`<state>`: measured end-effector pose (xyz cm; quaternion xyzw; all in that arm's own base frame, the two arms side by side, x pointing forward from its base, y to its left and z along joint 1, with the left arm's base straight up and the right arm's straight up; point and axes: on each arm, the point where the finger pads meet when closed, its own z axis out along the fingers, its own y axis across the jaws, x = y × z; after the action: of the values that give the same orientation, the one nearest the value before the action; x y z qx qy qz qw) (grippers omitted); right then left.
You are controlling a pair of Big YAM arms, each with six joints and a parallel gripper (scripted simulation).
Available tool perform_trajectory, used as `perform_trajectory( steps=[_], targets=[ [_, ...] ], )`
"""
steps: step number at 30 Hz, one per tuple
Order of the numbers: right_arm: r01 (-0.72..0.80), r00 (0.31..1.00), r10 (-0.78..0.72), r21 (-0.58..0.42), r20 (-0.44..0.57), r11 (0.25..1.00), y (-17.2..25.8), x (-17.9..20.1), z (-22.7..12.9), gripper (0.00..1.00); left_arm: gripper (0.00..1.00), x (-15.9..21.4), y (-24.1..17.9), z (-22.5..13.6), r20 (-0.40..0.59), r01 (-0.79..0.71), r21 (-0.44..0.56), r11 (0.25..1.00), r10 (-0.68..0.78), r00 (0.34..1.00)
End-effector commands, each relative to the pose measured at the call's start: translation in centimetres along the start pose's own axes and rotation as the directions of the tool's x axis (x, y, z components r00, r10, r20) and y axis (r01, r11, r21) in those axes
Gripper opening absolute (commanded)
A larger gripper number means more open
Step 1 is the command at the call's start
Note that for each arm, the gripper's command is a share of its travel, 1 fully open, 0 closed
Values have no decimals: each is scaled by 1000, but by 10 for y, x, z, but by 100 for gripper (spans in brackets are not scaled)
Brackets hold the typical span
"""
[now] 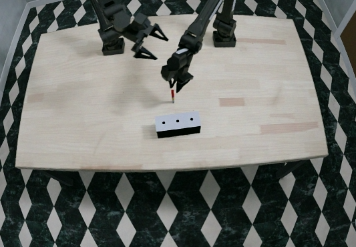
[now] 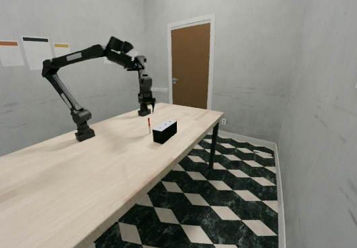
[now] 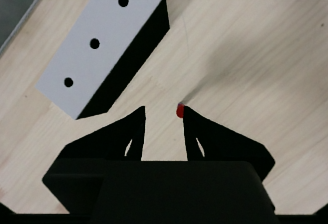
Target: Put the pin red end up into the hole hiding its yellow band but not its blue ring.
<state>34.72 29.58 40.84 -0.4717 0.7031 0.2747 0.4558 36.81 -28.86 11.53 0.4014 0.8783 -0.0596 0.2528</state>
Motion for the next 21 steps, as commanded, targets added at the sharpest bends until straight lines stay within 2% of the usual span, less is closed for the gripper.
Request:
perform_trajectory(
  steps=[1,8,10,16,21],
  targets=[
    [0,1000,1,35,-10,999,-2,62,-68,100,35,-31,18,1,-103,-229,22,973,230,968],
    [-41,999,42,53,-27,998,15,130,-101,100,35,-32,-2,-2,-221,-445,149,883,468,856],
    [-41,999,42,53,-27,998,15,130,-101,100,35,-32,-2,-2,-221,-445,149,883,468,856],
    [-50,998,51,50,-26,997,20,145,-104,100,35,-21,-14,1,-277,-563,321,762,644,713],
    [-55,998,55,54,-10,997,20,149,-105,100,35,-16,-18,7,-296,-550,375,747,658,693]
  ],
)
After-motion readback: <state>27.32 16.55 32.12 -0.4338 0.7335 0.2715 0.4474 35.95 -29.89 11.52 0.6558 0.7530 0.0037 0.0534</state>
